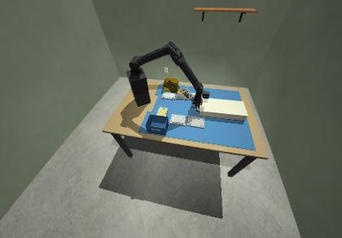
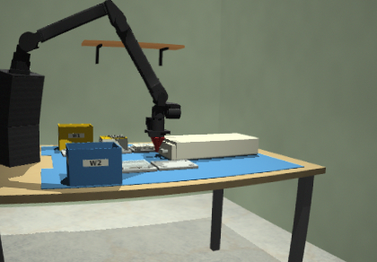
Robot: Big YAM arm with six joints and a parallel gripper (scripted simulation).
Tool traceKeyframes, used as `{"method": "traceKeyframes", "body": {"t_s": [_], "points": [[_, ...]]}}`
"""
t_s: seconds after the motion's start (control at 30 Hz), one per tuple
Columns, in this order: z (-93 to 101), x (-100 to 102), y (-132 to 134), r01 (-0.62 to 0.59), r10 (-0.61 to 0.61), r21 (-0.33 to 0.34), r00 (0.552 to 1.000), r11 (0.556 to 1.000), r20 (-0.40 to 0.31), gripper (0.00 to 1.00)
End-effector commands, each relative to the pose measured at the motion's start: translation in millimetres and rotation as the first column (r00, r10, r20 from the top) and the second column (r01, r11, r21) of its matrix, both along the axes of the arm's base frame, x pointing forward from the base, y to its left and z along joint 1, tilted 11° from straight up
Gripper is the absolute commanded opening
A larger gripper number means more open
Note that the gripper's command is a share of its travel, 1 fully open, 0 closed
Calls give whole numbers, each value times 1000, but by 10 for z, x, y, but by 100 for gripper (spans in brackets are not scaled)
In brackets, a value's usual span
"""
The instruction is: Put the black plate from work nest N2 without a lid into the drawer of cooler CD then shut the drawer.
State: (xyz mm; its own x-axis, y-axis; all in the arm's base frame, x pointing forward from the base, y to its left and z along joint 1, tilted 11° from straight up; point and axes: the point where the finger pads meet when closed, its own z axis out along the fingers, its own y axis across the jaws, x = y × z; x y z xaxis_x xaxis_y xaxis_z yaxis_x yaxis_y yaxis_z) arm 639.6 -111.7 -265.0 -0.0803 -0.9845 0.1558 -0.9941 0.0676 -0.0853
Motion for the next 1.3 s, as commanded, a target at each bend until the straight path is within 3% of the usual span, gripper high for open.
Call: {"method": "traceKeyframes", "body": {"t_s": [0.0, 0.53, 0.6, 0.63, 0.7, 0.77, 0.8, 0.83, 1.27], "points": [[277, 422, 95, -16, 17, -10, 996, 1000, 85, 0], [277, 422, 95, -16, 17, -10, 996, 1000, 85, 0], [467, 513, 83, -17, 18, -15, 993, 1000, 119, 0], [464, 499, 84, -17, 18, -15, 993, 1000, 119, 0], [333, 269, 107, -18, 19, -10, 997, 1000, 79, 0], [333, 269, 107, -18, 19, -10, 997, 1000, 79, 0], [399, 370, 95, -19, 20, -13, 995, 1000, 101, 0], [328, 242, 108, -19, 20, -10, 997, 1000, 79, 0], [295, 59, 79, -20, 21, -11, 997, 1000, 77, 0]]}}
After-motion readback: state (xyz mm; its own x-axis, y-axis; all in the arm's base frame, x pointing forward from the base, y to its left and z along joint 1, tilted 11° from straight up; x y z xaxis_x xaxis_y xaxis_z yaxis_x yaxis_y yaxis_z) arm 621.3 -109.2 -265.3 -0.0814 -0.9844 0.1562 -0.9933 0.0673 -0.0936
